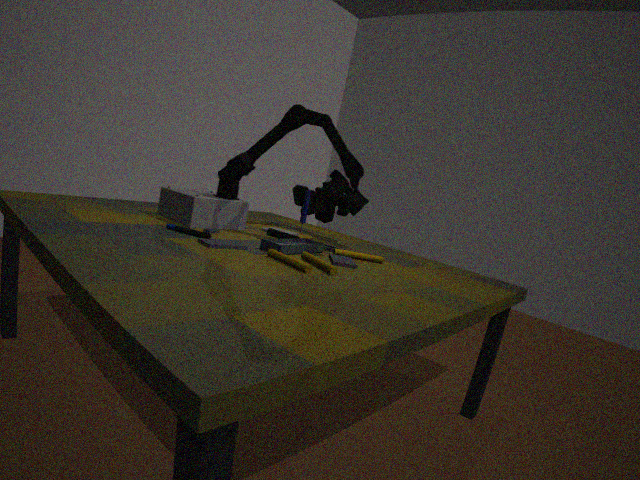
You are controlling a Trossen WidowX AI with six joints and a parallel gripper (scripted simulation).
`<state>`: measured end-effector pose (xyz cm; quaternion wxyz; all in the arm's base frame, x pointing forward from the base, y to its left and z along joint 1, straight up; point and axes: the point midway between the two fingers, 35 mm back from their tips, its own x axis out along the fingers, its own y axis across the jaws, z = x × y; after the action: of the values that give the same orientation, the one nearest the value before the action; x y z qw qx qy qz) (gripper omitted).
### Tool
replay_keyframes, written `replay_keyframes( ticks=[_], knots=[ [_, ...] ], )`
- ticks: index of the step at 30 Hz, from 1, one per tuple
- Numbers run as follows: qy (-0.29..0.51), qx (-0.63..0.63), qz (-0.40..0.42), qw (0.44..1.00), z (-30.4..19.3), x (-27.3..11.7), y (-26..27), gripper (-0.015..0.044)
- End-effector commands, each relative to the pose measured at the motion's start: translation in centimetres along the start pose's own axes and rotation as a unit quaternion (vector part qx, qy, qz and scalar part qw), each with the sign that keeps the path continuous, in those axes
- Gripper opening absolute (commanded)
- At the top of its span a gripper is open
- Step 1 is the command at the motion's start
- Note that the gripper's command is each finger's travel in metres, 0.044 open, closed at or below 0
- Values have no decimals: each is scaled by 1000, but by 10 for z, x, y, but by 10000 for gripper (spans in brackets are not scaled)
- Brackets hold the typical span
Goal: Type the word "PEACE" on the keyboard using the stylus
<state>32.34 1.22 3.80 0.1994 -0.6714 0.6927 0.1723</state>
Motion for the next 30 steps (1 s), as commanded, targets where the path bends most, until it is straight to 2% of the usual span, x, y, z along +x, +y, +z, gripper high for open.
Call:
replay_keyframes(
  ticks=[1, 12, 23, 26, 30],
  knots=[
    [3, -3, 4, 1000, 11, -14, 0, 0],
    [5, -3, 4, 1000, 31, -10, 1, 0],
    [5, -3, 4, 1000, 31, -10, 1, 0],
    [5, -3, 4, 1000, 33, -9, 0, 79],
    [5, -3, 4, 1000, 35, -7, 0, 81]
  ],
)
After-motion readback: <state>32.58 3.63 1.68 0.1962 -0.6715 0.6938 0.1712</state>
